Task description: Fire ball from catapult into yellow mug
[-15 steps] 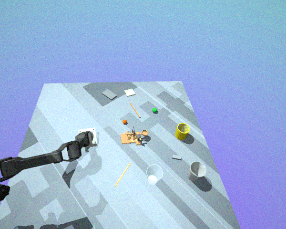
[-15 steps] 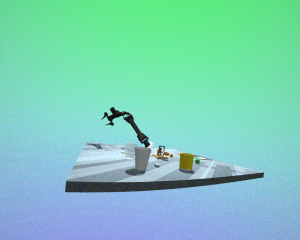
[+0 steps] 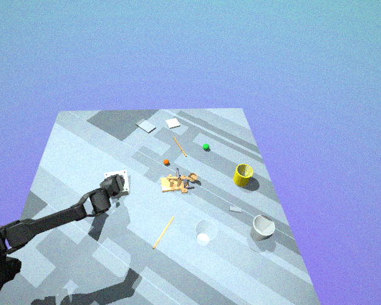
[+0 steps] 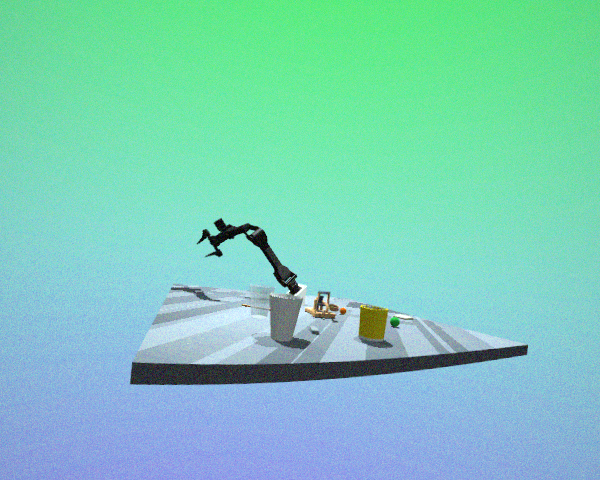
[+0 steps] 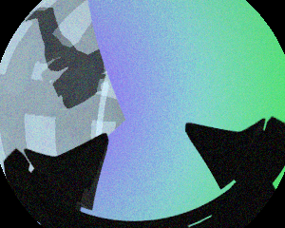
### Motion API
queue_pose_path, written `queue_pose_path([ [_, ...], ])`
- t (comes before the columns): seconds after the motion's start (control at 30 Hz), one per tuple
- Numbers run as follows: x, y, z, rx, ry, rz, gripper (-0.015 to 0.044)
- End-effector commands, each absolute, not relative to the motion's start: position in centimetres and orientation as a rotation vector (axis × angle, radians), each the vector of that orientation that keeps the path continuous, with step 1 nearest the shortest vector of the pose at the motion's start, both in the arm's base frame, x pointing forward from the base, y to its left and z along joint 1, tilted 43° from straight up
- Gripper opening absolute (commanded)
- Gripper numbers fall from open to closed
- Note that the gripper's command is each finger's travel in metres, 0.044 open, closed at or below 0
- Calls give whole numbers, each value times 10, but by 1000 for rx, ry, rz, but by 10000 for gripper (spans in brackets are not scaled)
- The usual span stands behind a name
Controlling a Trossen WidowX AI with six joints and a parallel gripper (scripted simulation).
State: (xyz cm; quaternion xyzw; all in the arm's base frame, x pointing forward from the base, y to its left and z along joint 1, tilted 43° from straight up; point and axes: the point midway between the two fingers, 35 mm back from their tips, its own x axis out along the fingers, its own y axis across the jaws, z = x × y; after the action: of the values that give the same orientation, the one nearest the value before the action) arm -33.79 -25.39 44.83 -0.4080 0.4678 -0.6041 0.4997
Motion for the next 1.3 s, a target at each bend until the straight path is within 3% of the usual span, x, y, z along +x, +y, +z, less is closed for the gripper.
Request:
queue_pose_path([
  [0.0,-327,-268,447,-958,1083,-1466,440],
  [0.47,-271,-324,440,-851,889,-1436,440],
  [1.27,-126,-401,420,-573,563,-1305,440],
])
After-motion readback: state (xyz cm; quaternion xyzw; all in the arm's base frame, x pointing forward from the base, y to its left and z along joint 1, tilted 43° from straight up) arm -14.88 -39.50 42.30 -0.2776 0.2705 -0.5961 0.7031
